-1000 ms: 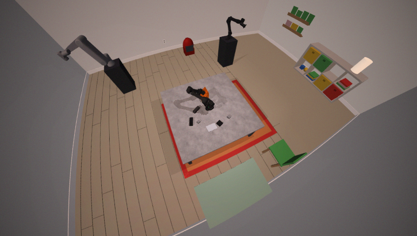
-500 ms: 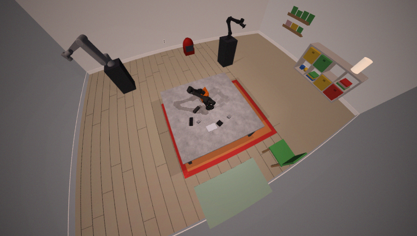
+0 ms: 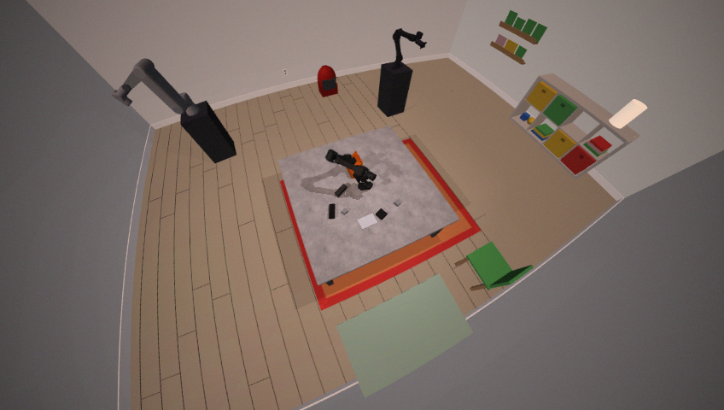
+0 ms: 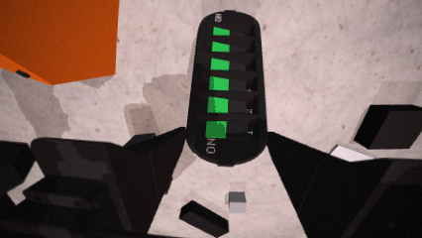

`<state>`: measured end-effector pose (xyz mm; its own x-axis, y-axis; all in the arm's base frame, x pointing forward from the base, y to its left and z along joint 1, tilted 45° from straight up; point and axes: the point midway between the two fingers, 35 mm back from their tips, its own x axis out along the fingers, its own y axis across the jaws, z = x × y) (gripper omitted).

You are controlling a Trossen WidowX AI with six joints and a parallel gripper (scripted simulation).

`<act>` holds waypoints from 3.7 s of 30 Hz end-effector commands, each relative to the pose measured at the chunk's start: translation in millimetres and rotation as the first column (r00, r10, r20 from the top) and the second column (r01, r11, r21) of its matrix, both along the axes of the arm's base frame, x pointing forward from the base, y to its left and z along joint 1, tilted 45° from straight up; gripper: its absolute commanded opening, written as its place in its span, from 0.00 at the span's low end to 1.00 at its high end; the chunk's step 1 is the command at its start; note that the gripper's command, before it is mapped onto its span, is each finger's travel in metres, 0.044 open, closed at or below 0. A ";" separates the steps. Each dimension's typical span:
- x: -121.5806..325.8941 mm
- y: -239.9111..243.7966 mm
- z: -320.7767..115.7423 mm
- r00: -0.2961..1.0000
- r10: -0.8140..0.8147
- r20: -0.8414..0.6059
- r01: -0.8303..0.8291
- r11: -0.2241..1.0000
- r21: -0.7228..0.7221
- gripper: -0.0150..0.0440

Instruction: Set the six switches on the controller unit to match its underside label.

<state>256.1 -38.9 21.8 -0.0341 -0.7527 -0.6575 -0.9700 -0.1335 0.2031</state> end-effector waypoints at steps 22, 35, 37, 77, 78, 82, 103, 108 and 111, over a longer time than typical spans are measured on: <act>-5.0 22.9 -10.2 1.000 0.011 0.003 -0.011 0.999 -0.043 0.82; -7.4 32.9 -14.9 1.000 0.017 0.006 -0.016 0.997 -0.070 0.82; -7.8 34.4 -15.6 1.000 0.018 0.007 -0.017 0.997 -0.074 0.82; -15.7 63.3 -33.8 0.999 0.036 0.016 -0.033 0.987 -0.156 0.82; -15.9 64.0 -34.3 0.999 0.037 0.017 -0.034 0.987 -0.158 0.82; -16.7 66.7 -36.4 0.999 0.039 0.018 -0.035 0.986 -0.165 0.82; -20.6 79.4 -46.3 0.999 0.032 0.015 -0.030 0.990 -0.137 0.82; -21.5 82.3 -48.8 0.999 0.030 0.014 -0.028 0.992 -0.126 0.83; -22.1 83.9 -50.2 1.000 0.028 0.013 -0.027 0.993 -0.119 0.83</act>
